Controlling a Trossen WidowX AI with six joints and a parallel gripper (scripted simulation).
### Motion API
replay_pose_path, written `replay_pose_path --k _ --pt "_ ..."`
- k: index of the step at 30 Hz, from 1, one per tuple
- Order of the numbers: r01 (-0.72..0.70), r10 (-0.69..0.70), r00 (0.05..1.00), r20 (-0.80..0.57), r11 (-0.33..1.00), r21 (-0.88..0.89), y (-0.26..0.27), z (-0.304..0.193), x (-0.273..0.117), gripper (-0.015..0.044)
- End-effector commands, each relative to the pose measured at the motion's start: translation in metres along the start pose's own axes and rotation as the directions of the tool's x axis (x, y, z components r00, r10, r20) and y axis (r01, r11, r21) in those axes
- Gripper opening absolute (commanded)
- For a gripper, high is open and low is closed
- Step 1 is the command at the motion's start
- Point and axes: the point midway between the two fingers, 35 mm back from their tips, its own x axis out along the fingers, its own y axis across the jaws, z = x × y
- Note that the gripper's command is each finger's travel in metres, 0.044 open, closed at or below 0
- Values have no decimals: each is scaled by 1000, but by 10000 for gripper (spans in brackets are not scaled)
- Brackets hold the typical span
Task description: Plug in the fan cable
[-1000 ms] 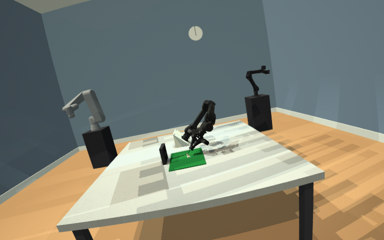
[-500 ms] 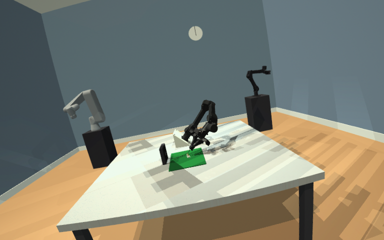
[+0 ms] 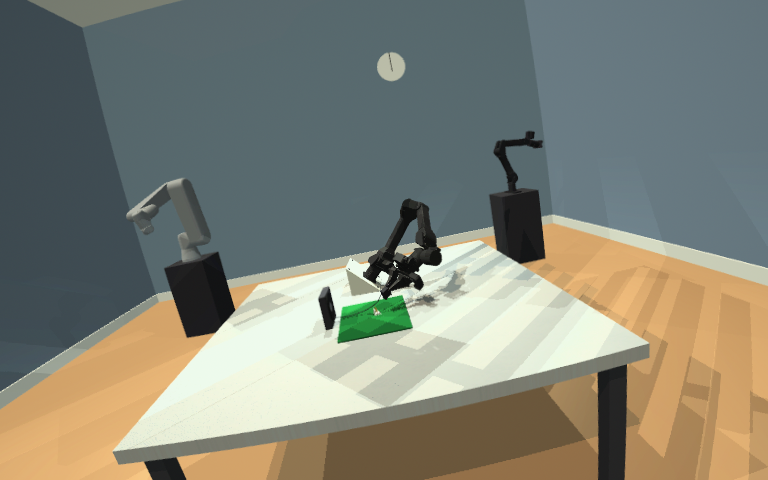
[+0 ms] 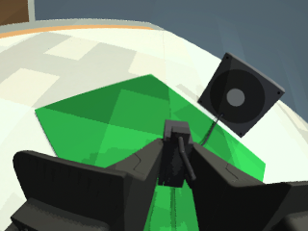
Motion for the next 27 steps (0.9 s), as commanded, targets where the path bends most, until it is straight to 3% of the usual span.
replay_pose_path --k 1,19,27 --pt "-27 25 998 61 999 36 0 1 -4 0" --pt "-192 140 951 277 967 170 5 4 -24 0" --pt "-179 134 956 261 971 157 4 7 -25 0"
